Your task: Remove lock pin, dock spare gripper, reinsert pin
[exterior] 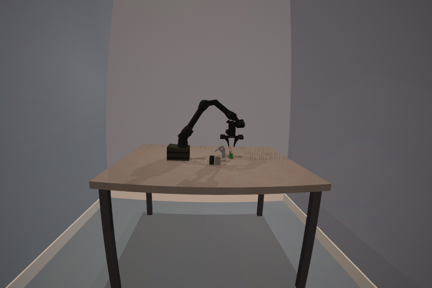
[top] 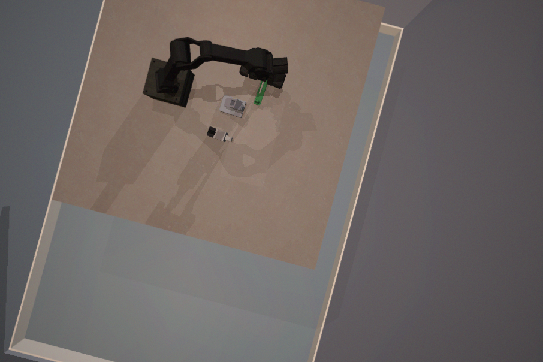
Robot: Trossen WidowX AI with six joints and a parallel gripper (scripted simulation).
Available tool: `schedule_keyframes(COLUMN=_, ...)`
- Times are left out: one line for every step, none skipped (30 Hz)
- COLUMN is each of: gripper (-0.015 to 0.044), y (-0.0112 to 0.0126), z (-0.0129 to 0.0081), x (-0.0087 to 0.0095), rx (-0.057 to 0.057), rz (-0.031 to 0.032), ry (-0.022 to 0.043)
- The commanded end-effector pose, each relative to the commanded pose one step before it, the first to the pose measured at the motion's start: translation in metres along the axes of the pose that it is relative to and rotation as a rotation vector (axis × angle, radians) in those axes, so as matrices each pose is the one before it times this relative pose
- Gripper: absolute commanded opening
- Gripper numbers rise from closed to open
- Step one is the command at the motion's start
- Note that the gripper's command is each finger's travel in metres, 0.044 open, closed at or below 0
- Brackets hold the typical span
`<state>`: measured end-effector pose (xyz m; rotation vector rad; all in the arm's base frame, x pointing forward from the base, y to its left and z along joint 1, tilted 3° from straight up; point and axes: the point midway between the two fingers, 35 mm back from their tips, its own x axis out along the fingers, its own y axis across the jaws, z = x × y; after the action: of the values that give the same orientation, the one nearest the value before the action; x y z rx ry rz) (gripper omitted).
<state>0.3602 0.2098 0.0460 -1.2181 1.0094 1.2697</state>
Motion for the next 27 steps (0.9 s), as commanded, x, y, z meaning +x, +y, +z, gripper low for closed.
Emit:
schedule_keyframes(gripper=0.018, y=0.00094, z=-0.0016, x=0.0082, rx=-0.0042, rz=0.00611, ry=0.00528)
schedule_keyframes(gripper=0.018, y=-0.00003, z=-0.00009, x=0.00165, rx=0.0, rz=0.0, ry=0.0)
schedule_keyframes(gripper=0.018, y=-0.00003, z=-0.0001, x=0.00165, rx=0.0, rz=0.0, ry=0.0)
schedule_keyframes(gripper=0.018, y=-0.00002, z=-0.0001, x=0.00165, rx=0.0, rz=0.0, ry=0.0)
schedule_keyframes(gripper=0.018, y=-0.00001, z=-0.0001, x=0.00165, rx=0.0, rz=0.0, ry=0.0)
schedule_keyframes(gripper=0.018, y=0.0, z=-0.00011, x=0.00164, rx=0.0, rz=0.0, ry=0.0)
schedule_keyframes(gripper=0.018, y=0.00001, z=-0.00011, x=0.00164, rx=0.0, rz=0.00001, ry=0.0)
schedule_keyframes(gripper=0.018, y=0.00002, z=-0.00011, x=0.00164, rx=0.0, rz=0.00001, ry=0.0)
schedule_keyframes(gripper=0.018, y=0.00003, z=-0.00011, x=0.00164, rx=0.0, rz=0.00001, ry=0.0)
schedule_keyframes(gripper=0.018, y=0.00004, z=-0.00012, x=0.00164, rx=0.0, rz=0.00001, ry=0.0)
schedule_keyframes(gripper=0.018, y=0.00005, z=-0.00012, x=0.00164, rx=0.0, rz=0.00001, ry=0.0)
schedule_keyframes(gripper=0.018, y=0.00006, z=-0.00012, x=0.00164, rx=0.0, rz=0.00001, ry=0.0)
schedule_keyframes(gripper=0.018, y=0.00007, z=-0.00012, x=0.00164, rx=0.0, rz=0.00001, ry=0.0)
schedule_keyframes(gripper=0.018, y=0.00008, z=-0.00013, x=0.00163, rx=0.0, rz=0.00001, ry=0.0)
schedule_keyframes(gripper=0.018, y=0.00008, z=-0.00013, x=0.00163, rx=0.0, rz=0.00001, ry=0.0)
schedule_keyframes(gripper=0.018, y=0.00009, z=-0.00013, x=0.00163, rx=0.0, rz=0.00001, ry=0.0)
schedule_keyframes(gripper=0.018, y=0.0001, z=-0.00014, x=0.00163, rx=0.0, rz=0.00002, ry=0.0)
schedule_keyframes(gripper=0.018, y=0.0001, z=-0.00014, x=0.00163, rx=0.0, rz=0.00002, ry=0.0)
schedule_keyframes(gripper=0.018, y=0.00011, z=-0.00014, x=0.00163, rx=0.0, rz=0.00002, ry=0.0)
schedule_keyframes(gripper=0.018, y=0.00012, z=-0.00015, x=0.00162, rx=0.0, rz=0.00002, ry=0.0)
schedule_keyframes(gripper=0.018, y=0.00013, z=-0.00015, x=0.00162, rx=0.0, rz=0.00002, ry=0.0)
schedule_keyframes(gripper=0.018, y=0.00013, z=-0.00015, x=0.00162, rx=0.0, rz=0.00002, ry=0.0)
schedule_keyframes(gripper=0.018, y=0.00014, z=-0.00015, x=0.00162, rx=0.0, rz=0.00002, ry=0.0)
schedule_keyframes(gripper=0.018, y=0.00015, z=-0.00016, x=0.00162, rx=0.0, rz=0.00002, ry=0.00001)
schedule_keyframes(gripper=0.018, y=0.00015, z=-0.00016, x=0.00161, rx=0.0, rz=0.00002, ry=0.00001)
schedule_keyframes(gripper=0.018, y=0.00016, z=-0.00016, x=0.00161, rx=0.0, rz=0.00002, ry=0.00001)
schedule_keyframes(gripper=0.018, y=0.00017, z=-0.00017, x=0.00161, rx=0.0, rz=0.00002, ry=0.00001)
